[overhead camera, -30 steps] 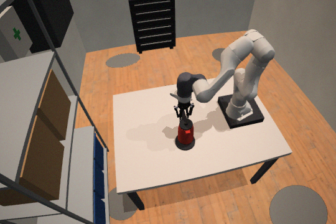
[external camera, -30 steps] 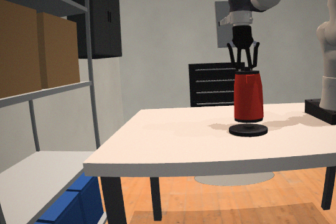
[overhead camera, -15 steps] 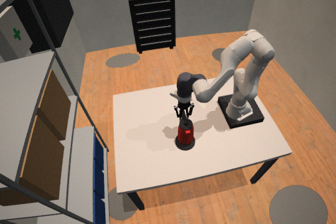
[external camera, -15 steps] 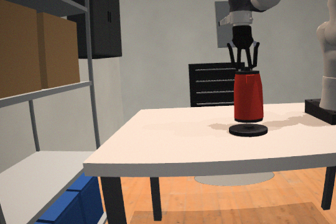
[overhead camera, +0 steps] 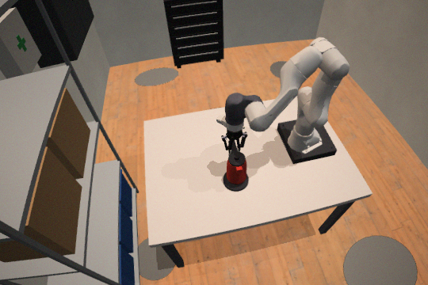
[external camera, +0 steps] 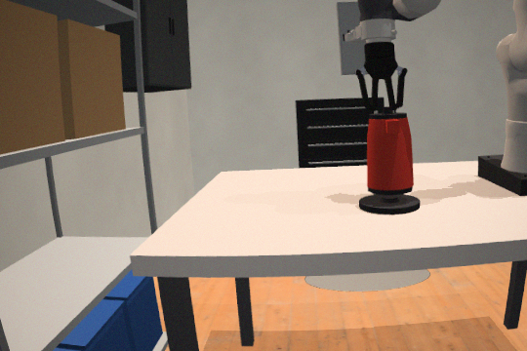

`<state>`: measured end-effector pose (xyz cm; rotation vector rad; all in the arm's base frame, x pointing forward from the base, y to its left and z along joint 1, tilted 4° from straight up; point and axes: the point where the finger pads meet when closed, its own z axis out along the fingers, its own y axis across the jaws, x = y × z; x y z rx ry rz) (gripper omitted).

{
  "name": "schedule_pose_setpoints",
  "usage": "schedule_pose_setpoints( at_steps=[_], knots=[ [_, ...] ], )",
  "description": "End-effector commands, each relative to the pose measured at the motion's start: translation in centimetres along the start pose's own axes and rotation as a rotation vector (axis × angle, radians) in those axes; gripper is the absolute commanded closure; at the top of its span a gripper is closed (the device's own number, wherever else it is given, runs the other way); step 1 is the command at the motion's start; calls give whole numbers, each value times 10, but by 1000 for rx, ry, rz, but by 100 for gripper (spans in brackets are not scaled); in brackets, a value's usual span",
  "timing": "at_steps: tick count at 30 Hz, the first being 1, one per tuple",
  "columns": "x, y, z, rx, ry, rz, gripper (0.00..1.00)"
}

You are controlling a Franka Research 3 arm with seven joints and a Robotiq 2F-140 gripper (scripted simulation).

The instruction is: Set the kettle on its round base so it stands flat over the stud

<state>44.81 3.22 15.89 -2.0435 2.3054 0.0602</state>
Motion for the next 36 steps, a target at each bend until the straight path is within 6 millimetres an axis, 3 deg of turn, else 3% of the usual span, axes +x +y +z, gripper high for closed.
schedule_pose_setpoints(
  at_steps=[1,10,36],
  knots=[
    [-2,-4,0,14,-2,4,100],
    [-2,-4,11,14,-2,4,100],
    [-2,-4,11,14,-2,4,100]
  ],
)
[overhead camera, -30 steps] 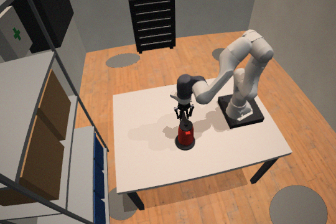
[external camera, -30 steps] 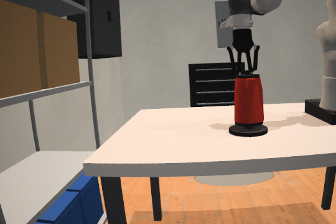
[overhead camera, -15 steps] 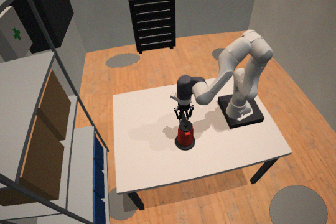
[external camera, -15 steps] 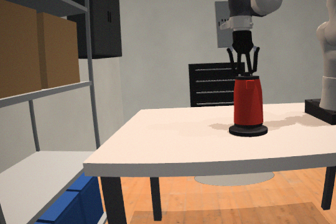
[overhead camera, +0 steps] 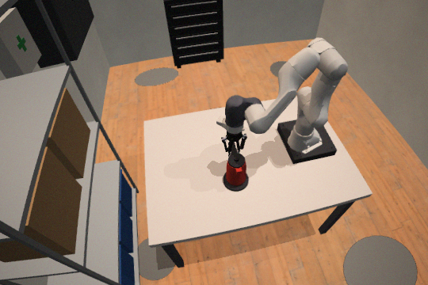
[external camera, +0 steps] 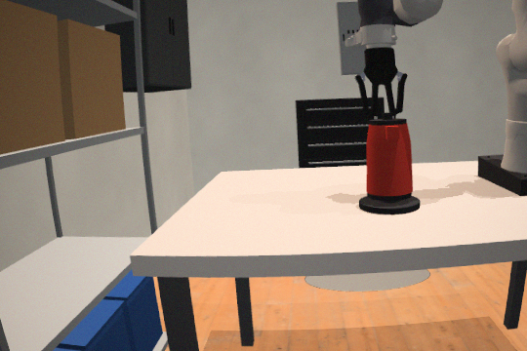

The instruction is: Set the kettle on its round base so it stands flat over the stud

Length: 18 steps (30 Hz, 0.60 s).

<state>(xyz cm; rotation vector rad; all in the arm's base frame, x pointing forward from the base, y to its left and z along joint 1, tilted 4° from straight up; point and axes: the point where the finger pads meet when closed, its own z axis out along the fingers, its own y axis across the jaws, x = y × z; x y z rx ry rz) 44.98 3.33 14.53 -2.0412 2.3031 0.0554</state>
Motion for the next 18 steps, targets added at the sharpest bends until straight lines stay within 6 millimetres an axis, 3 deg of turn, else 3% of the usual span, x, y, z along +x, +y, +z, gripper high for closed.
schedule_pose_setpoints(
  at_steps=[1,18],
  knots=[
    [-2,-3,-2,10,-2,4,100],
    [-2,-3,-1,10,-2,4,100]
  ],
)
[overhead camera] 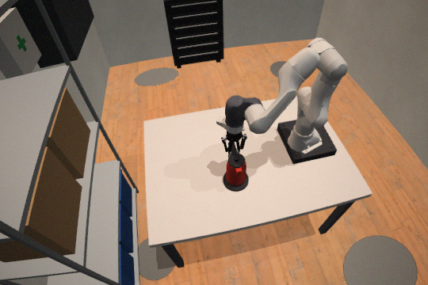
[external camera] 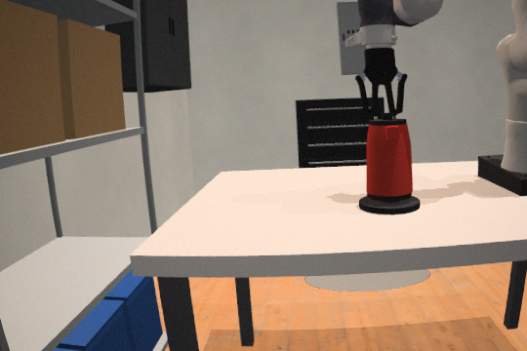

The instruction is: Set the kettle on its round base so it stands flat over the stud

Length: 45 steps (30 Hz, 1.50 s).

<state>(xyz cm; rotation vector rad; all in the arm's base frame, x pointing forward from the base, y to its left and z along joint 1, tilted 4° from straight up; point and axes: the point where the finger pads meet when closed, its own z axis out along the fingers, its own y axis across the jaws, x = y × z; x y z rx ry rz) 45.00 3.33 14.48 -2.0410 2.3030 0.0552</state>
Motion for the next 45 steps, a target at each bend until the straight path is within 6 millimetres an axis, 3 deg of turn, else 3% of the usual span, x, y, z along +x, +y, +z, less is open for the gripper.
schedule_pose_setpoints(
  at_steps=[1,45],
  knots=[
    [-2,-3,-1,9,-2,4,100],
    [-2,-3,4,9,-2,4,100]
  ],
)
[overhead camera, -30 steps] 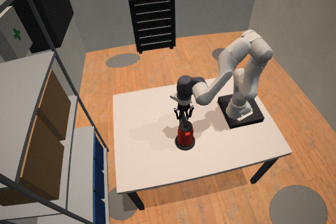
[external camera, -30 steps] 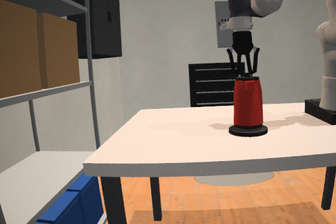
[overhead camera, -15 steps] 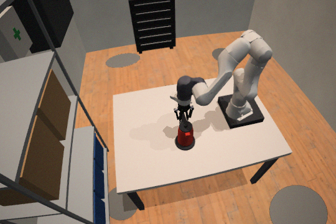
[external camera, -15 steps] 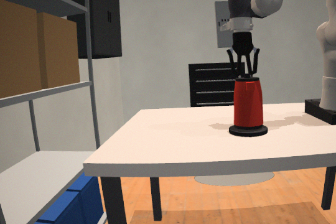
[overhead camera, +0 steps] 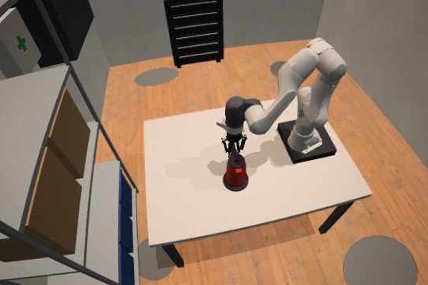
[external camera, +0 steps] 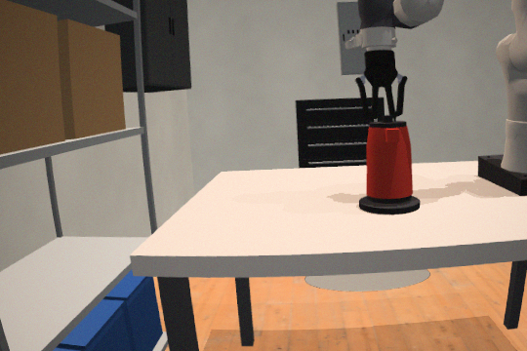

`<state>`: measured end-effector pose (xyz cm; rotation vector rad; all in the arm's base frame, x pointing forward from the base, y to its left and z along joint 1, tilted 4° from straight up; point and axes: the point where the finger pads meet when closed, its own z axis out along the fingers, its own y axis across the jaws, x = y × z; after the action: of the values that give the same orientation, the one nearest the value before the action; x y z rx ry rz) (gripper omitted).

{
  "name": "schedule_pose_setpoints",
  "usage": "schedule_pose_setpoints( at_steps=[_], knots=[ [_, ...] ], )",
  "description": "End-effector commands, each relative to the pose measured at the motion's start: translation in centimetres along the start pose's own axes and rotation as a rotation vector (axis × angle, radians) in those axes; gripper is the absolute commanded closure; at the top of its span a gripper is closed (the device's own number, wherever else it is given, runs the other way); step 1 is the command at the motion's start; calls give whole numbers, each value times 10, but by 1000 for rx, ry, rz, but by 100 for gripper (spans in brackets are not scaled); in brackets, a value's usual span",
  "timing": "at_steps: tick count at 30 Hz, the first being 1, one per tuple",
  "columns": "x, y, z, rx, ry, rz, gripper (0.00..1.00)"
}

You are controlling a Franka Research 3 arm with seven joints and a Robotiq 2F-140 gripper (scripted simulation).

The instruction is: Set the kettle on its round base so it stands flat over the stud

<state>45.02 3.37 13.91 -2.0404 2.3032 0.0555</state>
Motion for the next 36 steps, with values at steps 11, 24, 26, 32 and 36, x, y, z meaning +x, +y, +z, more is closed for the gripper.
schedule_pose_setpoints(
  at_steps=[11,24,26,32,36],
  knots=[
    [-2,-3,0,9,-2,3,100],
    [-2,-3,1,9,-2,3,100],
    [-2,-3,2,9,-2,3,100],
    [-2,-3,3,9,-2,3,100],
    [-2,-3,3,9,-2,3,100]
  ],
)
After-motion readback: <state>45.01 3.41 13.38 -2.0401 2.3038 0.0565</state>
